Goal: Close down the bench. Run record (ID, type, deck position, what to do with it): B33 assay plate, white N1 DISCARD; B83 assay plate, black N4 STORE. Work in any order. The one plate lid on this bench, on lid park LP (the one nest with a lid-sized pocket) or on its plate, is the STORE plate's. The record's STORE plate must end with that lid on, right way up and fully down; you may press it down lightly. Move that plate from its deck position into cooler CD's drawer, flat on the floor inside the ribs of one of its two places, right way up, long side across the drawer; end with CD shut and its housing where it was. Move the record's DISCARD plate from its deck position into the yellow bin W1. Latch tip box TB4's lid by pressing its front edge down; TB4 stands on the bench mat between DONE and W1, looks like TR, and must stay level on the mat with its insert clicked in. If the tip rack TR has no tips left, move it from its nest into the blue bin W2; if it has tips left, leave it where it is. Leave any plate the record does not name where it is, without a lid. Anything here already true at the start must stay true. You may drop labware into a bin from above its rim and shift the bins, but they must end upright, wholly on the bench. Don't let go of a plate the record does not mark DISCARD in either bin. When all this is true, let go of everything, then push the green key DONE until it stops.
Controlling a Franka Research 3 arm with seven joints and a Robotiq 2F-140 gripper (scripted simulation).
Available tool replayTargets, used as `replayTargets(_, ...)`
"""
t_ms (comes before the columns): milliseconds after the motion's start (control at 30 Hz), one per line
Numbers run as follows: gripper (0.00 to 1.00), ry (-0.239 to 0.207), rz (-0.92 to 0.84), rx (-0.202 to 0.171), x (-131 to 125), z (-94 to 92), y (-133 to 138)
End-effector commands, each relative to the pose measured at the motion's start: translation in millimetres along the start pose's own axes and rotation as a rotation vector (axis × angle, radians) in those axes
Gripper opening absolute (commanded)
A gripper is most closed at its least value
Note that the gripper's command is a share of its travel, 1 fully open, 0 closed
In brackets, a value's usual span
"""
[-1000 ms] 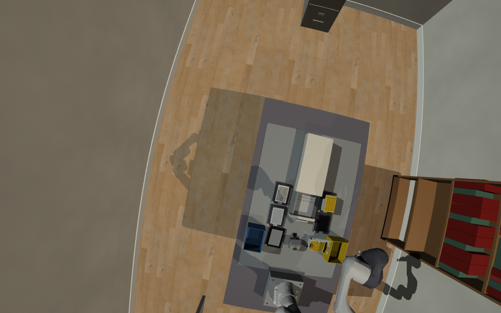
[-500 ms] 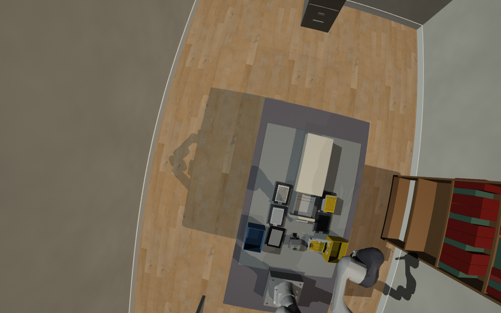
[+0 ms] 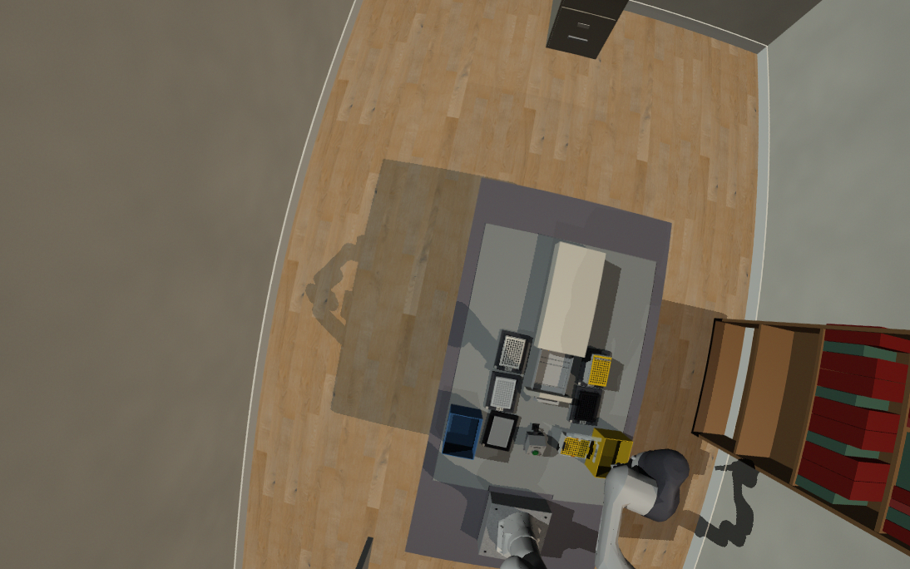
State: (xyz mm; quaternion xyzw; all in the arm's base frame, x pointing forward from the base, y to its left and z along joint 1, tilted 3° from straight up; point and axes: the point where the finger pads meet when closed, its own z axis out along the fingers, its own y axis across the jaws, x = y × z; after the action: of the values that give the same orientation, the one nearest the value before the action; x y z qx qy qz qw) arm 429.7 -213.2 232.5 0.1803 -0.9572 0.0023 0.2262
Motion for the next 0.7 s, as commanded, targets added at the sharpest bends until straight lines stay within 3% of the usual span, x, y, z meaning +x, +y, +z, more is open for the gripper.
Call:
replayTargets(0,0.0,-0.023,-0.158,0.009,-6.5,-1.7,0.0)
replayTargets(667,0.0,-0.081,-0.546,0.049,-36.2,0.8,22.0)
